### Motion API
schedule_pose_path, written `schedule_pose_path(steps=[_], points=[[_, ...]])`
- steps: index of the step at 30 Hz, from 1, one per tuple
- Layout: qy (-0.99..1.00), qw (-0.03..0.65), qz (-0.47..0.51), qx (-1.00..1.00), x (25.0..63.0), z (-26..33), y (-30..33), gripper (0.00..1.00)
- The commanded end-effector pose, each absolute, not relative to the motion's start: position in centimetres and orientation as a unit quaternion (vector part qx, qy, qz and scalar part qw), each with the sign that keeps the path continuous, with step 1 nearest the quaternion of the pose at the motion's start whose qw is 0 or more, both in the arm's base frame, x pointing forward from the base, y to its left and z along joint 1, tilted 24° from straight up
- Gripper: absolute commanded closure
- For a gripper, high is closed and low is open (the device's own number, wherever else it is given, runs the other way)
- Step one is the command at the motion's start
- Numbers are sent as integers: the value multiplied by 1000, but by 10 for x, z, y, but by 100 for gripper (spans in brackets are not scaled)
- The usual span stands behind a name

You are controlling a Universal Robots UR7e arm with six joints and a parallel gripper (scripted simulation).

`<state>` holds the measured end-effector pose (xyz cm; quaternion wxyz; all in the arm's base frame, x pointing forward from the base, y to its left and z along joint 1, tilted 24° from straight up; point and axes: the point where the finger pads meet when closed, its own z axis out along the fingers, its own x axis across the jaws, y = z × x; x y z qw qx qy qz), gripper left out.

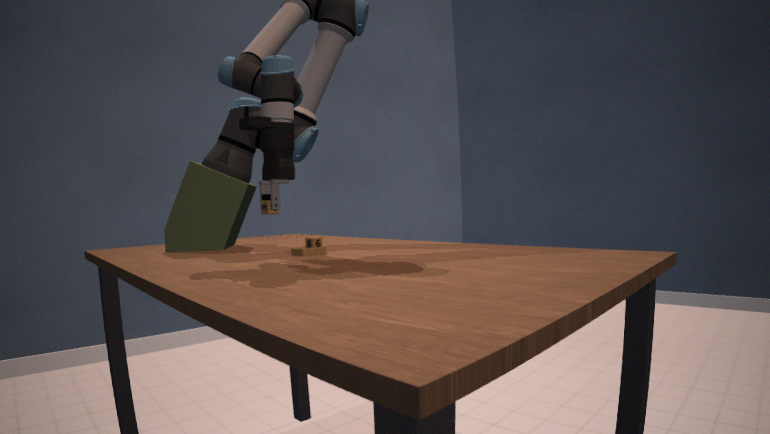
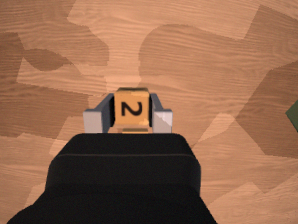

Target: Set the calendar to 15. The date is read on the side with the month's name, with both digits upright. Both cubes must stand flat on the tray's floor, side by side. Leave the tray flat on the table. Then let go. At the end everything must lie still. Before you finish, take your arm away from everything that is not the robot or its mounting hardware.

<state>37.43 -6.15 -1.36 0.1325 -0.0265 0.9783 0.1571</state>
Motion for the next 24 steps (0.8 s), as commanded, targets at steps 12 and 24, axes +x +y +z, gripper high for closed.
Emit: schedule_pose_path(steps=[12,24], points=[[978,133,157,-26,374,-10,-56,43],[978,133,158,-23,364,24,20,43]])
